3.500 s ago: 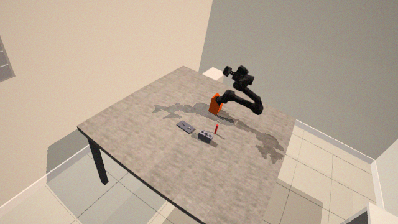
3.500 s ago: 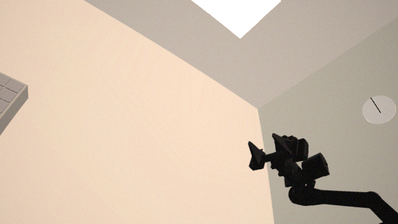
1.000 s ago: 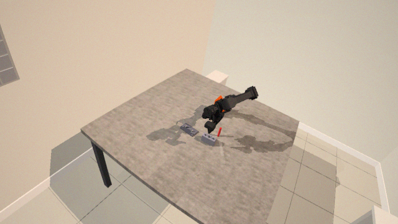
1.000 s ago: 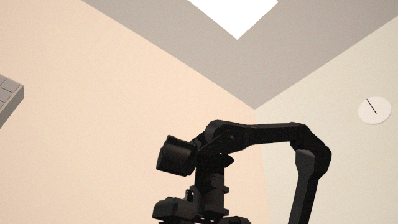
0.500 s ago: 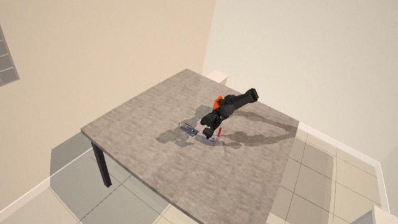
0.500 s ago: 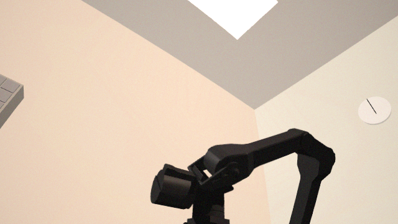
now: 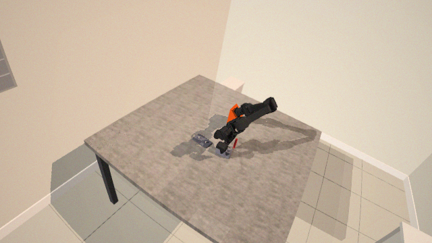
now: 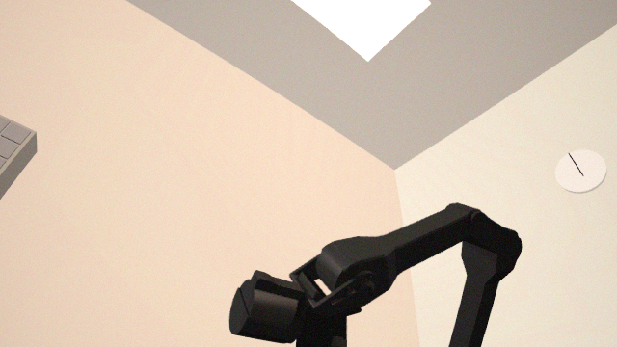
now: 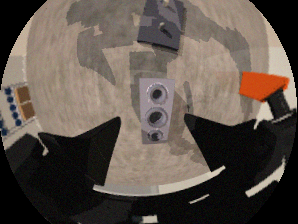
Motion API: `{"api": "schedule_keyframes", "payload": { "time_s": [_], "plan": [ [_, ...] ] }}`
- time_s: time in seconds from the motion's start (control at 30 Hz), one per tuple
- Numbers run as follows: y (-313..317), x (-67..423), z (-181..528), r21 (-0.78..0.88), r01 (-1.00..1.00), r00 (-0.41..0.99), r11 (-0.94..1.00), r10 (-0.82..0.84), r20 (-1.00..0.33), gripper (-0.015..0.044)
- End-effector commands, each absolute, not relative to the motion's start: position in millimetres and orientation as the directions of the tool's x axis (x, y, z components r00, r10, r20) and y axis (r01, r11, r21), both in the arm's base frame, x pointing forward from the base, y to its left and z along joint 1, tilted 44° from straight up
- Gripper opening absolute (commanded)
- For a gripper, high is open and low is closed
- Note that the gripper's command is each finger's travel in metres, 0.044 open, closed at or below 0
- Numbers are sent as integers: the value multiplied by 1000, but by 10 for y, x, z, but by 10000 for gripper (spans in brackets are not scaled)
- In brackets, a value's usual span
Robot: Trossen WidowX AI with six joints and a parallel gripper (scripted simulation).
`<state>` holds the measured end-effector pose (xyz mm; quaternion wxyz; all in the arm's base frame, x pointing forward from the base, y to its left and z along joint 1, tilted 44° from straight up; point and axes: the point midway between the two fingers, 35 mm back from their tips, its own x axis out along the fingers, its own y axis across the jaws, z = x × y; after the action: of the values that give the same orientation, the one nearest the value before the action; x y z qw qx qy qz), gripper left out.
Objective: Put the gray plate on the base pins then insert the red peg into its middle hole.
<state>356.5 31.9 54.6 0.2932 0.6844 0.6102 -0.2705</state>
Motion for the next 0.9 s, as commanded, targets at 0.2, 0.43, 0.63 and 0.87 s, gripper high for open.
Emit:
{"api": "schedule_keyframes", "payload": {
  "time_s": [0.2, 0.43, 0.63, 0.87],
  "plan": [
    [435, 3568, 397, 58, 994, 105, -91, 681, -725, 440],
    [514, 3576, 317, 57, 994, 105, -92, 682, -724, 440],
    [583, 3578, 249, 57, 994, 105, -92, 683, -723, 440],
    [599, 3579, 233, 57, 994, 105, -92, 683, -722, 335]
  ]
}}
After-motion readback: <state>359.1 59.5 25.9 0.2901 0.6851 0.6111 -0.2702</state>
